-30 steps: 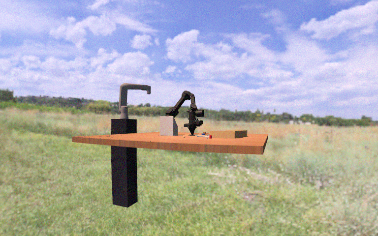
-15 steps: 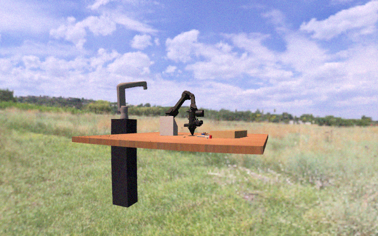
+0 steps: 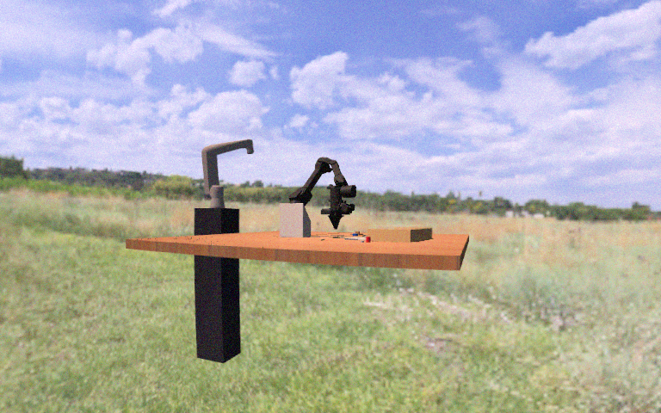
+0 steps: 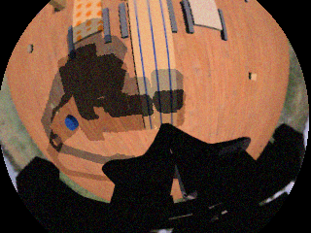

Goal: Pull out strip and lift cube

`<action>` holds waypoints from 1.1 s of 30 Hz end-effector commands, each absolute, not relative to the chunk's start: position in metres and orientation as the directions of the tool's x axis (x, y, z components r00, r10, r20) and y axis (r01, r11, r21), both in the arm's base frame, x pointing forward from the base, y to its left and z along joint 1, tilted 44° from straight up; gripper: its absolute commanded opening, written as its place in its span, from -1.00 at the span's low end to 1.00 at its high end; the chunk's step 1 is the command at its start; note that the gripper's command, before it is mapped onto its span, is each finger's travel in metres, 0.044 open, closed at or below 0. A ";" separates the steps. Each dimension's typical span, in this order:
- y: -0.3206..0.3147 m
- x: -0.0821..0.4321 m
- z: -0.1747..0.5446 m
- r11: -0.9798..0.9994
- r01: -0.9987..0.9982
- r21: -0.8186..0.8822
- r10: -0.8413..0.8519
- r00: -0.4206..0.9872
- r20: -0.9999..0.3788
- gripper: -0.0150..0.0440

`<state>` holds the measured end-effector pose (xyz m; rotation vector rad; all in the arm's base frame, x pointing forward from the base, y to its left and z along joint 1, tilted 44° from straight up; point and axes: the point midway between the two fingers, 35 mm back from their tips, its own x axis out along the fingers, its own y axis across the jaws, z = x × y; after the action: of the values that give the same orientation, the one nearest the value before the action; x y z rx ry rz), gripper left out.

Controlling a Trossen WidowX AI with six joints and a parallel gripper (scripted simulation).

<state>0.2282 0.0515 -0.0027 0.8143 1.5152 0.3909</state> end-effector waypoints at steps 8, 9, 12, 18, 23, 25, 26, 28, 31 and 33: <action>0.042 0.259 -0.001 0.658 0.366 0.658 0.686 0.069 -0.724 0.22; 0.041 0.264 0.000 0.658 0.366 0.658 0.686 0.069 -0.724 0.31; 0.038 0.275 0.000 0.658 0.366 0.658 0.686 0.070 -0.724 0.58; 0.032 0.298 0.001 0.658 0.365 0.659 0.686 0.071 -0.724 1.00; 0.027 0.317 0.001 0.658 0.364 0.659 0.686 0.071 -0.724 1.00; 0.025 0.325 0.002 0.658 0.364 0.659 0.686 0.072 -0.725 1.00; 0.024 0.329 0.002 0.658 0.364 0.659 0.685 0.072 -0.725 1.00; 0.022 0.337 0.002 0.658 0.363 0.659 0.685 0.072 -0.725 1.00; 0.019 0.348 0.002 0.659 0.363 0.659 0.685 0.073 -0.725 1.00; 0.017 0.356 0.003 0.659 0.363 0.659 0.685 0.073 -0.725 1.00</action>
<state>0.3460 0.0206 0.0038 0.8997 1.5368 0.3053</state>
